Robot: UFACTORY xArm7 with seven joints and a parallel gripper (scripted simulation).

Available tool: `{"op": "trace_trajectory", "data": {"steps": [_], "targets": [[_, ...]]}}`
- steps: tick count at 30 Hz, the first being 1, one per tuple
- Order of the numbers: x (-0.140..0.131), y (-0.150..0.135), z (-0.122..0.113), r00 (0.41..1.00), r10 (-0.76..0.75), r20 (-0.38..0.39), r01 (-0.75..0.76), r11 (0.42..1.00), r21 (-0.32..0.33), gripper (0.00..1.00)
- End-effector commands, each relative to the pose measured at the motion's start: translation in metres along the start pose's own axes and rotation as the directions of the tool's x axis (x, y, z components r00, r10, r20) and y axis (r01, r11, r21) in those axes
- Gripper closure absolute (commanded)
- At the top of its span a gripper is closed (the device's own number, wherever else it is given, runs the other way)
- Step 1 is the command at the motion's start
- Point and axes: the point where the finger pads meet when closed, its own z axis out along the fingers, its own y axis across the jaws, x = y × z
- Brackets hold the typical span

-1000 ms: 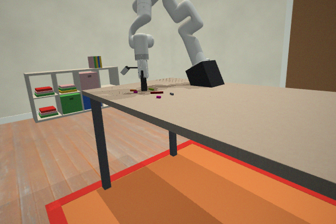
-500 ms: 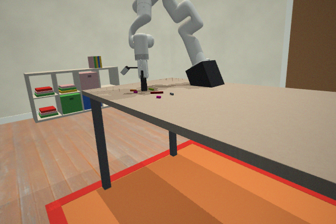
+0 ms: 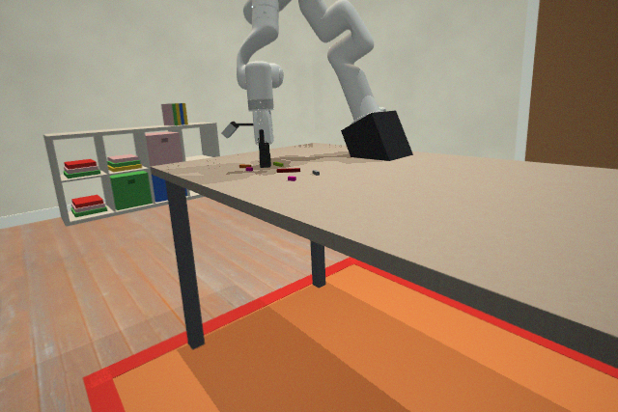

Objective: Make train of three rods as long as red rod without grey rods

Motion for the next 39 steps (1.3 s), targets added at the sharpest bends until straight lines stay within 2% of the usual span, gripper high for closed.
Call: {"op": "trace_trajectory", "data": {"steps": [1,20,39], "targets": [[0.001,-0.001,-0.001,1.0,0.0,-0.002,0.0,1.0,0.003,0.96],[0.001,-0.001,-0.001,1.0,0.0,-0.002,0.0,1.0,0.003,0.96],[0.001,-0.001,0.01,1.0,0.0,-0.002,0.0,1.0,0.003,0.96]]}}
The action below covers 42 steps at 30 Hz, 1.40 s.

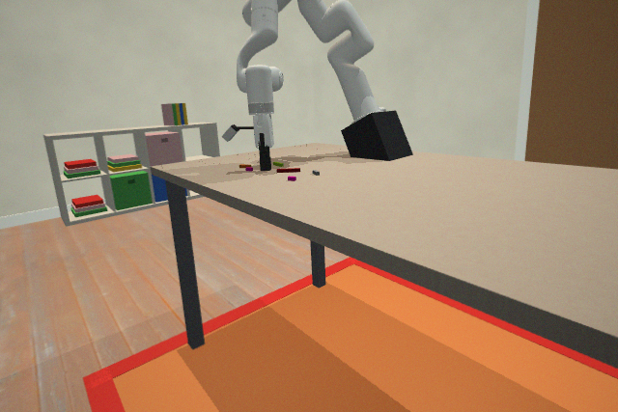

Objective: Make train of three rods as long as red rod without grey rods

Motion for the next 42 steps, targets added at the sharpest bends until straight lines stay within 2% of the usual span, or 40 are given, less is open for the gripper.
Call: {"op": "trace_trajectory", "data": {"steps": [1,37,38,40,41,42], "targets": [[0.0009,-0.0015,0.0006,1.0,0.0,-0.002,0.0,1.0,0.003,0.96],[0.0009,-0.0015,0.0006,1.0,0.0,-0.002,0.0,1.0,0.003,0.96],[0.0009,-0.0015,0.0006,1.0,0.0,-0.002,0.0,1.0,0.003,0.92],[0.0009,-0.0015,0.0006,1.0,0.0,-0.002,0.0,1.0,0.003,0.92],[0.0009,-0.0015,0.0006,1.0,0.0,-0.002,0.0,1.0,0.003,0.88],[0.0009,-0.0015,0.0006,1.0,0.0,-0.002,0.0,1.0,0.003,0.88]]}}
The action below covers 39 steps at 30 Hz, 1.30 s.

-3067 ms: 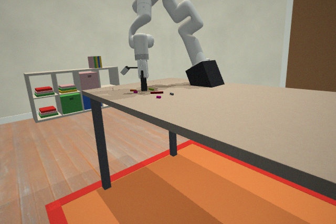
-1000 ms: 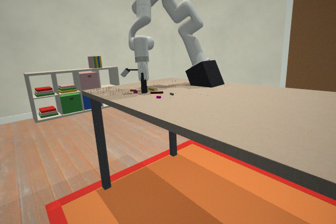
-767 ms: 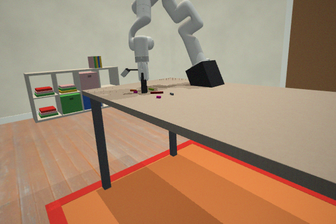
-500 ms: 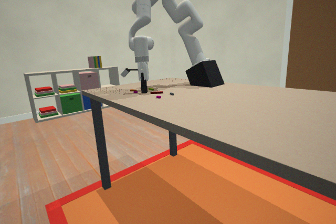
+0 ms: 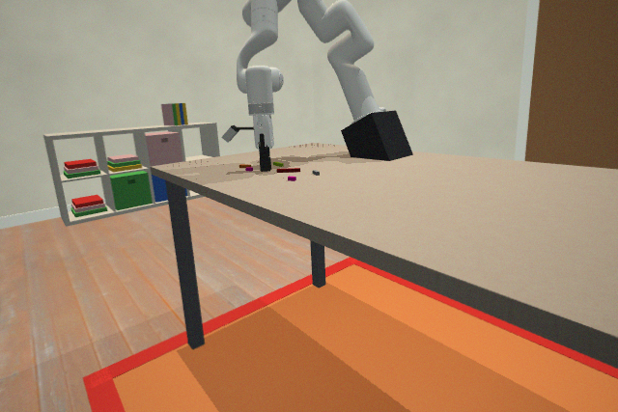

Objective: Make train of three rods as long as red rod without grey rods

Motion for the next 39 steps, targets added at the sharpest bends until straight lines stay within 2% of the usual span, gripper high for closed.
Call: {"op": "trace_trajectory", "data": {"steps": [1,2,6,7,9,10,25,30,39], "targets": [[0.001,-0.001,-0.001,1.0,0.0,-0.002,0.0,1.0,0.003,0.88],[0.001,-0.001,-0.001,1.0,0.0,-0.002,0.0,1.0,0.003,0.84],[0.001,-0.001,-0.001,1.0,0.0,-0.002,0.0,1.0,0.003,0.84],[0.001,-0.001,-0.001,1.0,0.0,-0.002,0.0,1.0,0.003,0.8],[0.001,-0.001,-0.001,1.0,0.0,-0.002,0.0,1.0,0.003,0.8],[0.001,-0.001,-0.001,1.0,0.0,-0.002,0.0,1.0,0.003,0.76],[0.001,-0.001,-0.004,1.0,0.0,-0.002,0.0,1.0,0.003,0.76],[0.001,-0.001,-0.019,1.0,0.0,-0.002,0.0,1.0,0.003,0.76],[0.001,-0.001,-0.061,1.0,0.0,-0.002,0.0,1.0,0.003,0.76]]}}
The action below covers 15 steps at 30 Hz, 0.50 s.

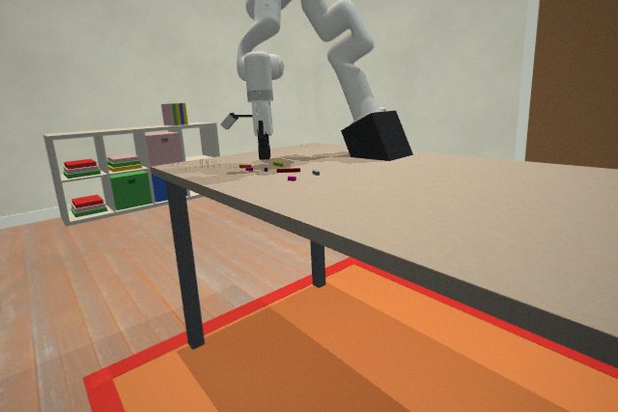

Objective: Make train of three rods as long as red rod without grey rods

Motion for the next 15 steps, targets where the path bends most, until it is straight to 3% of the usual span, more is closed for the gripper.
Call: {"op": "trace_trajectory", "data": {"steps": [1,7,13,14,15], "targets": [[0.001,0.0,-0.023,1.0,0.0,-0.001,0.0,1.0,0.002,0.76],[0.001,0.0,-0.048,1.0,0.0,-0.001,0.0,1.0,0.002,0.76],[0.001,0.0,-0.054,1.0,0.0,-0.001,0.0,1.0,0.002,0.76],[0.001,0.0,-0.054,1.0,0.0,-0.001,0.0,1.0,0.002,0.0],[0.001,0.0,-0.054,1.0,0.0,-0.001,0.0,1.0,0.002,0.0]]}}
